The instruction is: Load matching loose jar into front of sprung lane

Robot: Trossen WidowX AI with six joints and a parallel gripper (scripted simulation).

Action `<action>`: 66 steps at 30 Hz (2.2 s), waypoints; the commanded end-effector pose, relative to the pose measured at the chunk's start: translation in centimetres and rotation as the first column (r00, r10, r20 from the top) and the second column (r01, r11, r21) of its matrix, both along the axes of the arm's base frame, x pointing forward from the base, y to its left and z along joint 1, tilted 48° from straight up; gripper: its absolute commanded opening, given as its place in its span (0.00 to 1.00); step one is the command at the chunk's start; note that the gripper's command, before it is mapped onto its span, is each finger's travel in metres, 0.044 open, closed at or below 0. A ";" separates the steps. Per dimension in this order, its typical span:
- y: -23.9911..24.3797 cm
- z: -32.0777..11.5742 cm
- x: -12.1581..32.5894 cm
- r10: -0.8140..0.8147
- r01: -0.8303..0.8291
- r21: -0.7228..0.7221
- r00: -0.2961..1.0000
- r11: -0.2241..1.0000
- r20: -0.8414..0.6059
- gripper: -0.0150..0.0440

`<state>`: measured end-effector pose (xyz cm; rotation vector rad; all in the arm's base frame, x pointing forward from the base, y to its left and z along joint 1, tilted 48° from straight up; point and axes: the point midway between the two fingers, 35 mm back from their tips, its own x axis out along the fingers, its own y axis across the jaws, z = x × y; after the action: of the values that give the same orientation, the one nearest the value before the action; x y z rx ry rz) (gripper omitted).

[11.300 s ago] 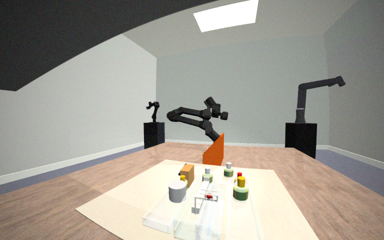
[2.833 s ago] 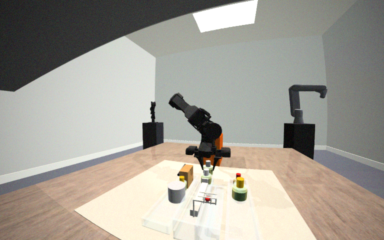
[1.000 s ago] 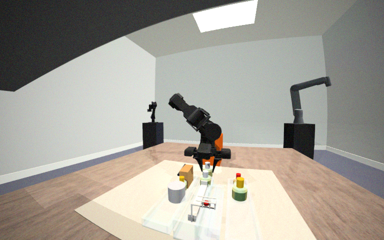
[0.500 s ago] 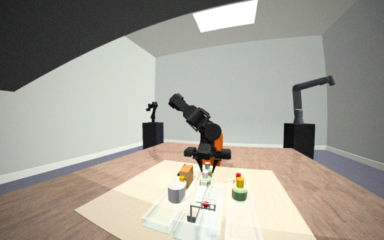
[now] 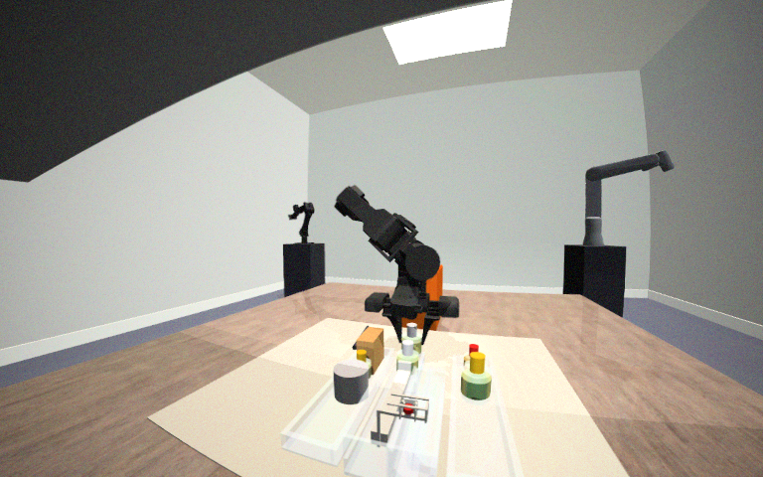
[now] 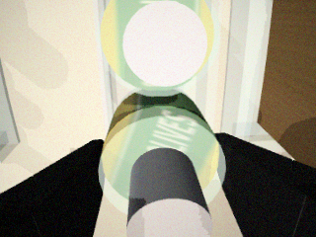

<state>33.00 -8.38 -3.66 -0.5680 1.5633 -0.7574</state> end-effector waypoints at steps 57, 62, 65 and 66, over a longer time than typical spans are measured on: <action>0.1 0.4 1.5 0.009 -0.009 -0.003 1.000 1.000 0.027 0.25; 0.1 0.4 1.6 0.009 -0.009 -0.003 1.000 1.000 0.027 0.25; 0.1 0.4 1.6 0.009 -0.009 -0.003 1.000 1.000 0.027 0.25; 0.1 0.4 1.6 0.009 -0.009 -0.003 1.000 1.000 0.027 0.25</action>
<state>33.73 -8.43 -3.56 -0.5668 1.5626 -0.7566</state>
